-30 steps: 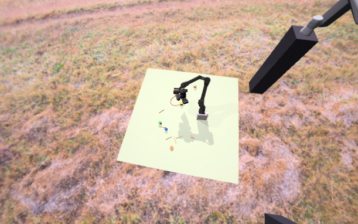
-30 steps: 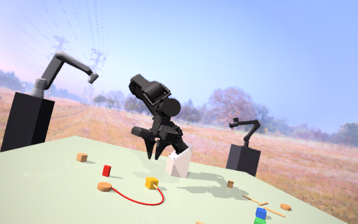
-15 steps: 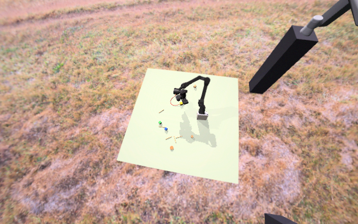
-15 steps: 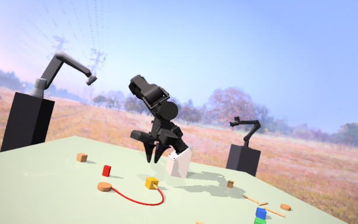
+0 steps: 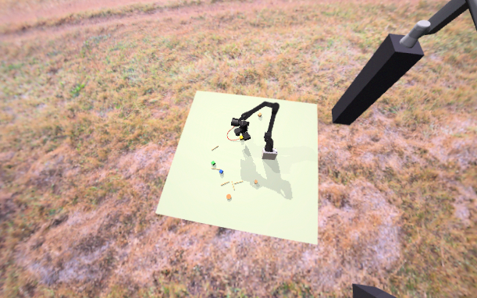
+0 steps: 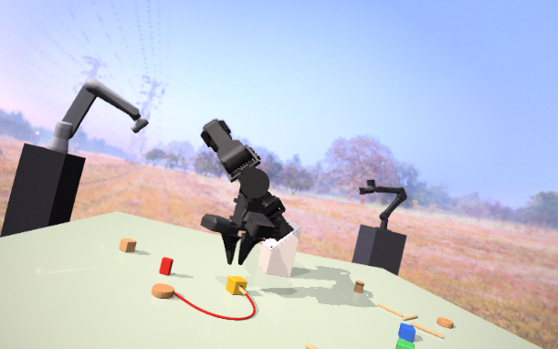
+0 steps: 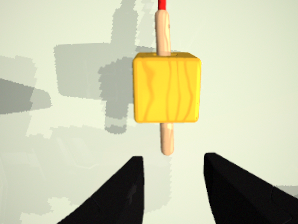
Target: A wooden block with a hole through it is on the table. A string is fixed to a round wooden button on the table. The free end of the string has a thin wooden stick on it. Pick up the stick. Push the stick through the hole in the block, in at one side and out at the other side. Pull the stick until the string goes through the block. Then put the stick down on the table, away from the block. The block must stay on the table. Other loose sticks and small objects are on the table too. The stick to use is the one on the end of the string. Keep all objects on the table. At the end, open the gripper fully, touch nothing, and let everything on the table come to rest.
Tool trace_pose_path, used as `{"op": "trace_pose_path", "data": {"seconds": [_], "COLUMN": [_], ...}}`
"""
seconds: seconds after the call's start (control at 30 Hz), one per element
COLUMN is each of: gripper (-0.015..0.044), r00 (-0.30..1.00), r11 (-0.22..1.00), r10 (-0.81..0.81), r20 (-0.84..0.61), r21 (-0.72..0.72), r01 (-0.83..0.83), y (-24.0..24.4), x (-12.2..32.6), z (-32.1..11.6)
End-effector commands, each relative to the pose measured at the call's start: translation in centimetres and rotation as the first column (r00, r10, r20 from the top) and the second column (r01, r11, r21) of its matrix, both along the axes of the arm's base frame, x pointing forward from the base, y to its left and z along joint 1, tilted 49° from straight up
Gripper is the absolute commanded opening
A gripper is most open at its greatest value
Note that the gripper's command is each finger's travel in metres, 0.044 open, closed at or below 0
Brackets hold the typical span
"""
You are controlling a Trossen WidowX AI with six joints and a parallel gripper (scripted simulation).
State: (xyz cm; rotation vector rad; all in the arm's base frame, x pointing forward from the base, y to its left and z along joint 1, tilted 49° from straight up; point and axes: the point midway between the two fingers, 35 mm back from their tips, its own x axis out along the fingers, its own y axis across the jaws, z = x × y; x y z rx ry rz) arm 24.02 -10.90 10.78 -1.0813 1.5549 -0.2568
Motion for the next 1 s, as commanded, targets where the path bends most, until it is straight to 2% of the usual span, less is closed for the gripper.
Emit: {"op": "trace_pose_path", "data": {"seconds": [0.0,0.97], "gripper": [0.0122,0.0122], "r00": [1.0,1.0], "r11": [1.0,1.0], "r10": [0.002,0.003], "r20": [-0.005,-0.004], "r21": [0.003,-0.008], "r01": [-0.002,-0.003], "y": [-0.6,-3.4], "x": [0.0,-0.1], "z": [-0.7,-2.8]}}
